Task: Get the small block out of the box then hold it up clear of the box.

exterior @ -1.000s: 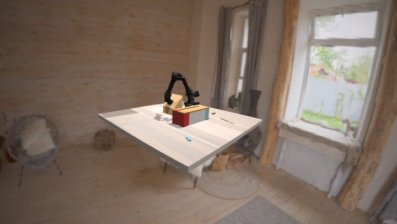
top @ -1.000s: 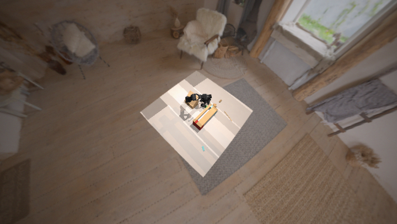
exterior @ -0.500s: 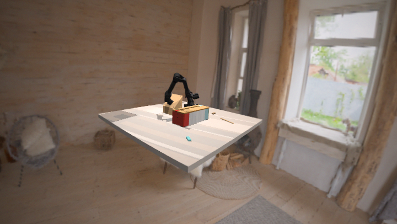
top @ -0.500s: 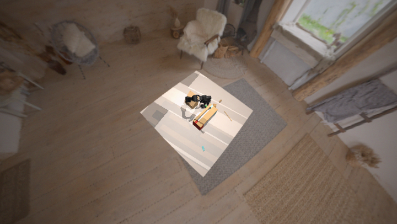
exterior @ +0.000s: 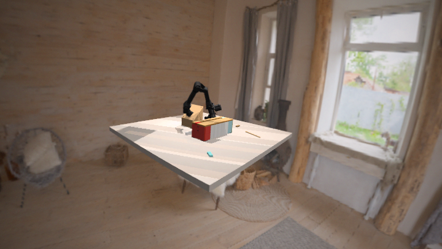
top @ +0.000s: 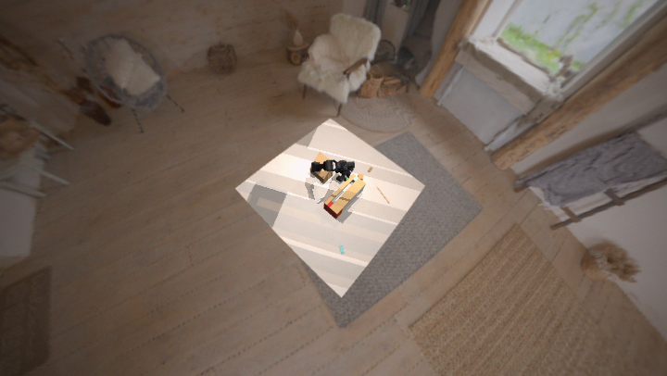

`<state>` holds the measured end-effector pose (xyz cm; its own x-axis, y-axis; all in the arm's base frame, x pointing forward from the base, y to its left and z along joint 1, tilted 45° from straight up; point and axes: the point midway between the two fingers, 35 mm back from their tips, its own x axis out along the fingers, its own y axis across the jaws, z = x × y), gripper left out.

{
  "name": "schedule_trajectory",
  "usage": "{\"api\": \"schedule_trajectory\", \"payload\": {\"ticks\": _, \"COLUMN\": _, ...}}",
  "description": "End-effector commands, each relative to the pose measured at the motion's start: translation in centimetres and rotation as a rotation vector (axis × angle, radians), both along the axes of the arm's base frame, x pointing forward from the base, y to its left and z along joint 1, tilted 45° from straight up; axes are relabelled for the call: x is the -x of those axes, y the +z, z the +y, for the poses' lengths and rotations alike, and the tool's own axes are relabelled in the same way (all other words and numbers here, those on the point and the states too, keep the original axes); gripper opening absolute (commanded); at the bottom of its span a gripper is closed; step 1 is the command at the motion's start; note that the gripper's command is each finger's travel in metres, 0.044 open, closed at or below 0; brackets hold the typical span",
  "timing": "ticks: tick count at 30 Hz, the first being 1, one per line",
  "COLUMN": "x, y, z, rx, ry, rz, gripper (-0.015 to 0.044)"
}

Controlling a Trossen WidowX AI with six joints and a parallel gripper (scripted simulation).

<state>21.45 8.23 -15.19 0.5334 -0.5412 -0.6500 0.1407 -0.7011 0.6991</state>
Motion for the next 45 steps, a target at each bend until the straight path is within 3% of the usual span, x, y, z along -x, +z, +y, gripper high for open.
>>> {"api": "schedule_trajectory", "payload": {"ticks": 1, "x": 0.0, "y": 0.2, "z": 0.2, "rx": 0.002, "ry": 0.002, "rz": 0.0, "gripper": 0.0009}}
{"api": "schedule_trajectory", "payload": {"ticks": 18, "x": 0.9, "y": 4.6, "z": 4.6, "rx": -0.002, "ry": 0.012, "rz": 0.012, "gripper": 0.0}}
{"api": "schedule_trajectory", "payload": {"ticks": 38, "x": 2.6, "y": 11.4, "z": 11.0, "rx": 0.041, "ry": 0.427, "rz": 0.304, "gripper": 0.0}}
{"api": "schedule_trajectory", "payload": {"ticks": 45, "x": 2.7, "y": 11.7, "z": 11.1, "rx": 0.043, "ry": 0.442, "rz": 0.312, "gripper": 0.0}}
